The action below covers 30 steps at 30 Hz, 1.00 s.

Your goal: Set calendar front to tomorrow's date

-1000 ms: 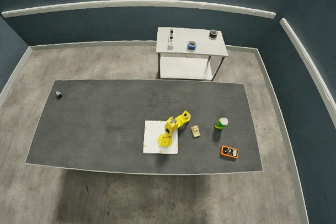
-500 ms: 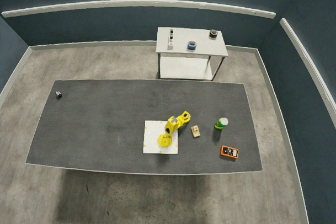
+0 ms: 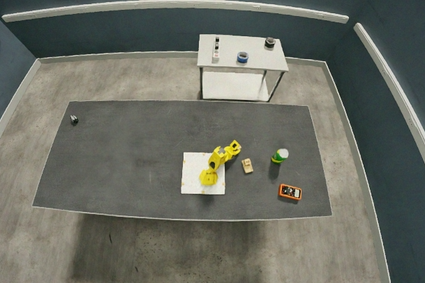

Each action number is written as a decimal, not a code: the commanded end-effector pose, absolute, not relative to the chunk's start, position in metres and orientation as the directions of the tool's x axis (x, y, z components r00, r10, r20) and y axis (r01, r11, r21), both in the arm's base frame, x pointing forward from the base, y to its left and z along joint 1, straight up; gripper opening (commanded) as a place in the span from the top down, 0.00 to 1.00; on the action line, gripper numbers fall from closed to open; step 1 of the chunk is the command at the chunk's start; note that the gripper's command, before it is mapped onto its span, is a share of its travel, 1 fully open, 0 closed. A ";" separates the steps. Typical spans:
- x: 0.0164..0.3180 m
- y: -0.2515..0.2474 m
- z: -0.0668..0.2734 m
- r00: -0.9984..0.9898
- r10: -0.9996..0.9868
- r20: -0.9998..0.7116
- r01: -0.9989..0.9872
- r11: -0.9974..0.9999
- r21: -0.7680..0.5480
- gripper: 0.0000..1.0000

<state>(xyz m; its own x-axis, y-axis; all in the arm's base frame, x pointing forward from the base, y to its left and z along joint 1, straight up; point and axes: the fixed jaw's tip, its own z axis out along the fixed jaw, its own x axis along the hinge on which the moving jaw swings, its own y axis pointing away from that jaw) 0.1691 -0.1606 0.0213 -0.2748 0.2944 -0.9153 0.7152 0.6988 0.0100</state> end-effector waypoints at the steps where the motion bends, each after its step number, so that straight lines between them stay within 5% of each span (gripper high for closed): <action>1: 0.169 -0.163 0.022 -0.272 0.282 -0.920 0.717 0.697 0.002 0.96; 8: 0.169 -0.163 0.022 -0.272 0.282 -0.920 0.717 0.697 0.002 0.83; 30: 0.169 -0.163 0.022 -0.272 0.282 -0.920 0.717 0.697 0.002 0.73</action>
<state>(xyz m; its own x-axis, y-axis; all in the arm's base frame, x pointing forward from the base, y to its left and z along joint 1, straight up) 0.1695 -0.1611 0.0221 -0.2711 0.2907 -0.9176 0.7154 0.6987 0.0100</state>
